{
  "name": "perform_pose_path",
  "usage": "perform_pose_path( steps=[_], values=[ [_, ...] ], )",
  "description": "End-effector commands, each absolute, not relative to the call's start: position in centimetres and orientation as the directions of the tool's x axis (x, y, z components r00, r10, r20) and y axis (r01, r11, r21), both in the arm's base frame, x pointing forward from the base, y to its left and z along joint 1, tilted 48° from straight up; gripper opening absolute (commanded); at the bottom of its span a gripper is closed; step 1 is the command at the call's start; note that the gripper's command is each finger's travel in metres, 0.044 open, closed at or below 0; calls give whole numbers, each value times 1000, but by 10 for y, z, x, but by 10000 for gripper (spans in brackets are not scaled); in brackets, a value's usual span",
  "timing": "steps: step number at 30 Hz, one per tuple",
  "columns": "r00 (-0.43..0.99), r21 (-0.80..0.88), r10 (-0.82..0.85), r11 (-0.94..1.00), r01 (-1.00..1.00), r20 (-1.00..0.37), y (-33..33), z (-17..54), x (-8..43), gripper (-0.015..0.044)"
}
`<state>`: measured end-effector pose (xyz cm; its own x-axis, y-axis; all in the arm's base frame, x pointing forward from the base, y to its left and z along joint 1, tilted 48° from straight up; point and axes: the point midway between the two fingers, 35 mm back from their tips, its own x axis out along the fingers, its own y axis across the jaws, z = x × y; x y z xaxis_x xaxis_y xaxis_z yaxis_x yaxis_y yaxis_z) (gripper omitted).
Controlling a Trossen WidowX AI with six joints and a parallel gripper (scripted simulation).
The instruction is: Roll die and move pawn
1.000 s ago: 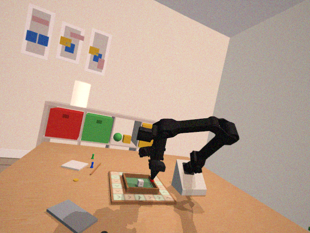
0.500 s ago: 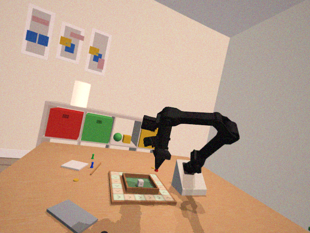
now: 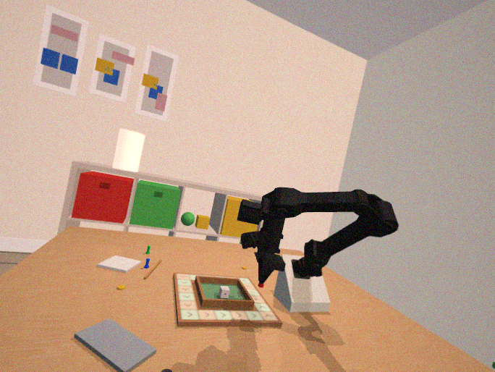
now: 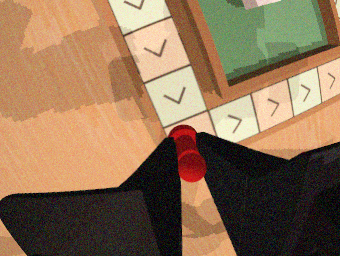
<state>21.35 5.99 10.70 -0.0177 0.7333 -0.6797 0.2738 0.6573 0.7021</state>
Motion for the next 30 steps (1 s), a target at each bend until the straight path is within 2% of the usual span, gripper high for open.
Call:
perform_pose_path(
  steps=[1, 13, 30],
  values=[
    [-20, 704, 737, 653, 278, -675, 68, 100, 200, 0],
    [-22, 706, 739, 651, 278, -673, 84, 79, 164, 0],
    [-22, 707, 740, 650, 278, -672, 111, 55, 163, 0]
  ],
)
